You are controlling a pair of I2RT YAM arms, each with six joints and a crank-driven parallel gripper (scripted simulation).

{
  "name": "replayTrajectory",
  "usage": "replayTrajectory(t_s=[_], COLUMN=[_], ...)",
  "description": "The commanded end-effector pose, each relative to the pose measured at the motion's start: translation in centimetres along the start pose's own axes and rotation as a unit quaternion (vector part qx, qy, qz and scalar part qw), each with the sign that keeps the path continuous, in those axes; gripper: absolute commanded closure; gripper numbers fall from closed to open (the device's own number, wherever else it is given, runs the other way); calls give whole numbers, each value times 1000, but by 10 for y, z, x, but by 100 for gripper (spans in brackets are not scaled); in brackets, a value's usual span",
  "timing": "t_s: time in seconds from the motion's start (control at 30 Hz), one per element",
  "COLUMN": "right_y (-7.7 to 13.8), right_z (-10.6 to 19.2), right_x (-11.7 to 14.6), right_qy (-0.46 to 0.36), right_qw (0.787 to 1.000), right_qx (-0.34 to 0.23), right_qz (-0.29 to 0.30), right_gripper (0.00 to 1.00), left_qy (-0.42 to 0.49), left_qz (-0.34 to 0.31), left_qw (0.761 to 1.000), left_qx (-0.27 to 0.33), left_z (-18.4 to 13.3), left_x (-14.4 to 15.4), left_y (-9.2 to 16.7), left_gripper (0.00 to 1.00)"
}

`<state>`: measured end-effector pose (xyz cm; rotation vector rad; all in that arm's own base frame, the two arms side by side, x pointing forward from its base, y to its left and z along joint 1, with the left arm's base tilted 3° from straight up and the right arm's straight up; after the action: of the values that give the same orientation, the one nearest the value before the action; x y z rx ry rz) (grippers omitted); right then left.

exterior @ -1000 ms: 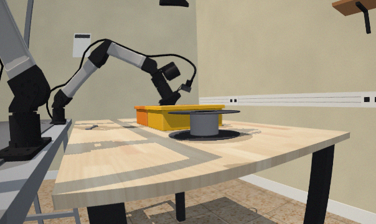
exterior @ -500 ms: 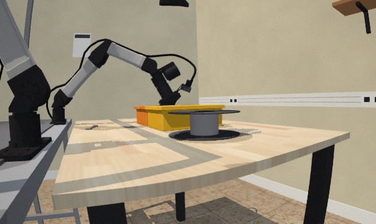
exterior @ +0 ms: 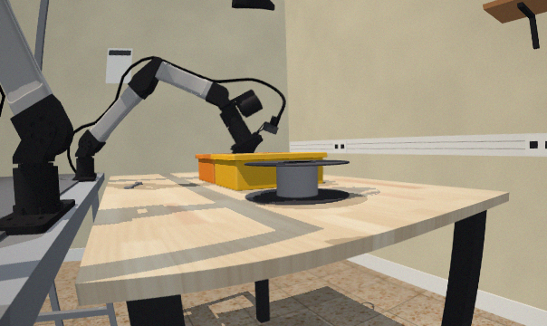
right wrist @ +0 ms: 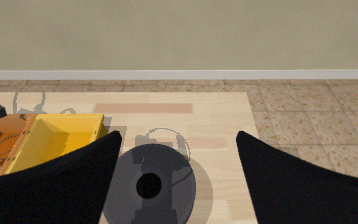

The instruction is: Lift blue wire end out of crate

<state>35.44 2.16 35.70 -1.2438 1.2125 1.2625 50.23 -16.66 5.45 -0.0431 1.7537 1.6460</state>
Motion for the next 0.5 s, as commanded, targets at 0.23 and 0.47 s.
replayTrajectory(t_s=[0.23, 0.47], right_y=[3, 3], right_z=[-3, -3], right_x=[-3, -3], right_qy=[3, 3], right_qw=[1000, 1000], right_qx=[1, 1], right_qz=[-14, -14], right_gripper=[0, 0], left_qy=[-5, -5], left_qz=[-8, -8], left_qw=[1000, 1000], left_qx=[-1, -1], left_z=[1, 4], left_x=[-16, -20], left_y=[12, 25], left_gripper=[100, 100])
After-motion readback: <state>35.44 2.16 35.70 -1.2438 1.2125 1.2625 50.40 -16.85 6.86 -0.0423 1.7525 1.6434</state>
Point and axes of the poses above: on each arm, the point where the finger pads meet when closed, its own y axis back along the fingers, its own z axis across the jaws, x = y × z, the point moved 3 cm from there along y, back along the fingers, and after that the axes turned 1 degree about y, right-handed, at the moved point
